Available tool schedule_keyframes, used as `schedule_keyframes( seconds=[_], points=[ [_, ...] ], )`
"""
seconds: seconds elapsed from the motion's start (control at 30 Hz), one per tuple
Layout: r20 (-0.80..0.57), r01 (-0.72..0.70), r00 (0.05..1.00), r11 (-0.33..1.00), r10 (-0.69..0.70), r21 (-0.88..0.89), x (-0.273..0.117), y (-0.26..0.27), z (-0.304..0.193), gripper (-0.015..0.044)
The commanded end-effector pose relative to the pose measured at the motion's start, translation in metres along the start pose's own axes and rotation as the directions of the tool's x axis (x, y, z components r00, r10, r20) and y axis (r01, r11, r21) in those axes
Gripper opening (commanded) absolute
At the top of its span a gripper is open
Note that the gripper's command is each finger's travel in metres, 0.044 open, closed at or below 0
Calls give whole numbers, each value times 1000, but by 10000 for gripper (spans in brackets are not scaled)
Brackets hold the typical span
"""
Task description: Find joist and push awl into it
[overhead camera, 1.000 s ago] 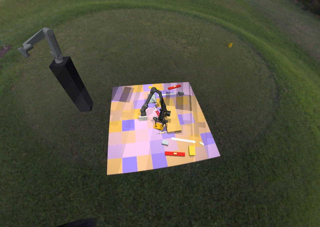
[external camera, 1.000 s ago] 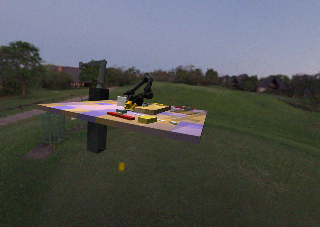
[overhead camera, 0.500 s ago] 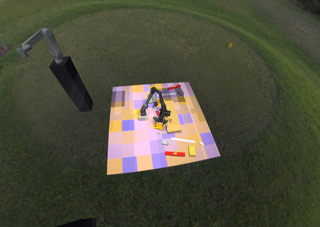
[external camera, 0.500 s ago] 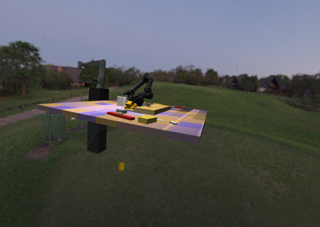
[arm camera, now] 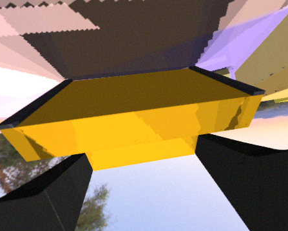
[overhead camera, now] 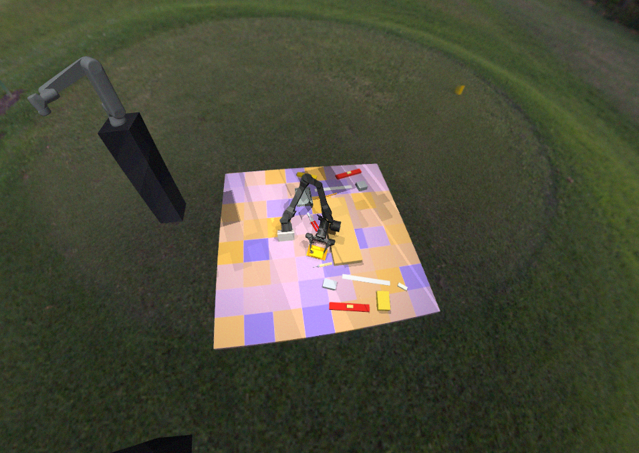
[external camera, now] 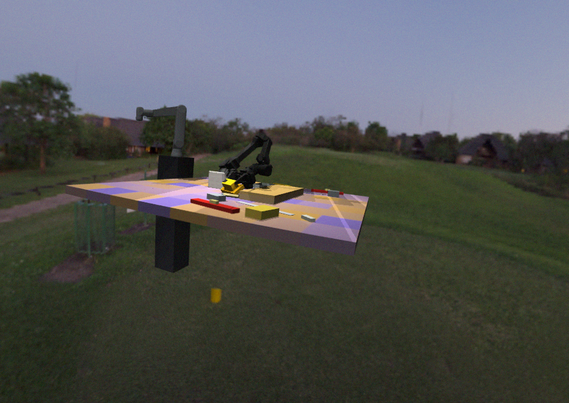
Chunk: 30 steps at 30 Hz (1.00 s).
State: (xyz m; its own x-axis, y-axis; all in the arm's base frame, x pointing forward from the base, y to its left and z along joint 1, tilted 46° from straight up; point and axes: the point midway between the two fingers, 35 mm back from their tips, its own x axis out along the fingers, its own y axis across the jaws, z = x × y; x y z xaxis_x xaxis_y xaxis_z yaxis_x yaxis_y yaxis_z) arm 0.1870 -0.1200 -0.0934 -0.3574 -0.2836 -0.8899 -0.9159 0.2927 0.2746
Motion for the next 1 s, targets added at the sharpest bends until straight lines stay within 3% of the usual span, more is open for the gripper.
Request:
schedule_keyframes(
  seconds=[0.0, 0.97],
  points=[
    [16, 2, 1000, 1000, -2, -6, -1, 0, 4, 378],
    [16, 2, 1000, 1000, -2, -6, -3, 0, 6, 378]
  ],
)
